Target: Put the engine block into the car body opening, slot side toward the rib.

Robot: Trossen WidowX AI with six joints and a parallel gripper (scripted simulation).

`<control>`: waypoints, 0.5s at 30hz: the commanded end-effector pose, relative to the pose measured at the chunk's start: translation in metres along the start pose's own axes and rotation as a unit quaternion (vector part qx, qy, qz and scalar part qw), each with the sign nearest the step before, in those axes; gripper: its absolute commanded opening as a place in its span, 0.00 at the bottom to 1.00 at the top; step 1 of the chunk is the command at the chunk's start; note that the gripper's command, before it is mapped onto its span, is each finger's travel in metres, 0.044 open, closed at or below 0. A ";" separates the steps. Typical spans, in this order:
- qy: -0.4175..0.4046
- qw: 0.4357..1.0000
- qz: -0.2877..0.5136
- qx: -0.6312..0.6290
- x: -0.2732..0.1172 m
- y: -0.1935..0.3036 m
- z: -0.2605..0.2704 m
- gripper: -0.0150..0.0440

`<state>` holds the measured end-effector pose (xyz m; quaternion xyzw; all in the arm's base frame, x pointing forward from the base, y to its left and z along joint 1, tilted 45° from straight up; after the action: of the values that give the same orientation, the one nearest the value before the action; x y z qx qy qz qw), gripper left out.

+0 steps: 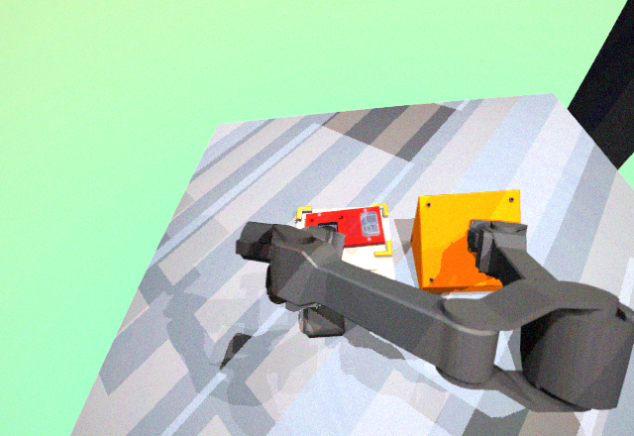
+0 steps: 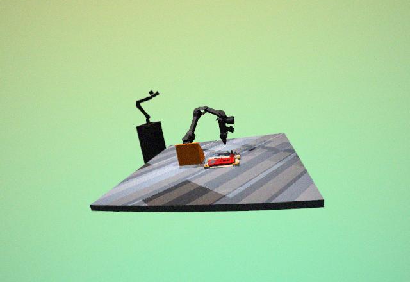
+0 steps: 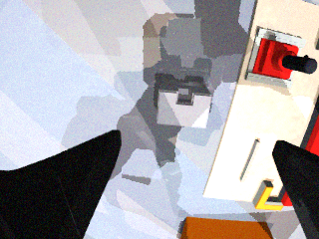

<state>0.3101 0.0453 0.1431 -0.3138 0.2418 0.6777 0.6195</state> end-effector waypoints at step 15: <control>-0.013 1.000 0.012 0.024 0.042 0.006 -0.001 1.00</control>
<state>0.3042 0.0692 0.1179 -0.2915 0.2518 0.6841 0.6194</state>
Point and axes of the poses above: the point midway between the two fingers, 35 mm back from their tips, its own x axis out along the fingers, its own z axis across the jaws, y = z × x, the point moved 7 cm from there along -x, back along the fingers, and after that the axes turned 3 degrees about x, right-handed, at the moved point
